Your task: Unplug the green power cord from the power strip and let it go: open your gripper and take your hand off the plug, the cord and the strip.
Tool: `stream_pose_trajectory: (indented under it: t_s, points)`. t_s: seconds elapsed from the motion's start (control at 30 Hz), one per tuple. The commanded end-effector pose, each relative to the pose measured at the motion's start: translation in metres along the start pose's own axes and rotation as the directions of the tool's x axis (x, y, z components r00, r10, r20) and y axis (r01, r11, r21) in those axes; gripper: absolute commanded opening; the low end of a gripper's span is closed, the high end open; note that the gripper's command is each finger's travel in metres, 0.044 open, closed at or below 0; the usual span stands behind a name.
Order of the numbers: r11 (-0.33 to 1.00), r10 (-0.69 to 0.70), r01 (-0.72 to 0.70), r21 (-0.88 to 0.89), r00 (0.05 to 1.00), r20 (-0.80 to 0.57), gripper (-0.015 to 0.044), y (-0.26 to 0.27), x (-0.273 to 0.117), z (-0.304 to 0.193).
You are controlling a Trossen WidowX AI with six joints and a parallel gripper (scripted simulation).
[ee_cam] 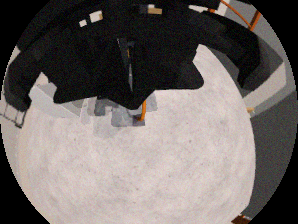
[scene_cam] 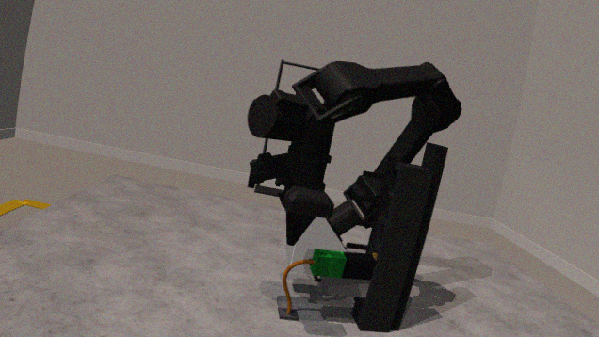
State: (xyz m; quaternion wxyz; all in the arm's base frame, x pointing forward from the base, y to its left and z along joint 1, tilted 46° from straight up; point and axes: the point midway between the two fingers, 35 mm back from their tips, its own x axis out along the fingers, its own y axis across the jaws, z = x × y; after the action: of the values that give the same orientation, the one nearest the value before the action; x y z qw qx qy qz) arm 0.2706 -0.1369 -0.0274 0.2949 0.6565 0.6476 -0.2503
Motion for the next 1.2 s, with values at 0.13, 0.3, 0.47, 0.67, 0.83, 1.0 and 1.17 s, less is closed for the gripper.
stream_pose_trajectory:
  t_s: [0.13,0.3,0.47,0.67,0.83,1.0,1.17]
  points:
    - [1.0,-0.002,0.002,-0.004,1.0,0.003,0.0,-0.001,0.0,0.014]
    - [1.0,-0.002,0.002,-0.004,1.0,0.003,0.0,-0.001,0.001,0.021]
    - [1.0,-0.001,0.001,-0.004,1.0,0.002,0.0,0.001,0.001,0.028]
    - [1.0,-0.001,0.001,-0.004,1.0,0.002,0.0,0.003,-0.001,0.03]
    - [1.0,-0.001,0.001,-0.004,1.0,0.002,0.0,0.002,-0.001,0.03]
    - [1.0,-0.001,0.001,-0.004,1.0,0.002,0.0,0.001,-0.001,0.03]
    - [1.0,-0.001,0.001,-0.004,1.0,0.002,0.0,0.0,0.0,0.03]
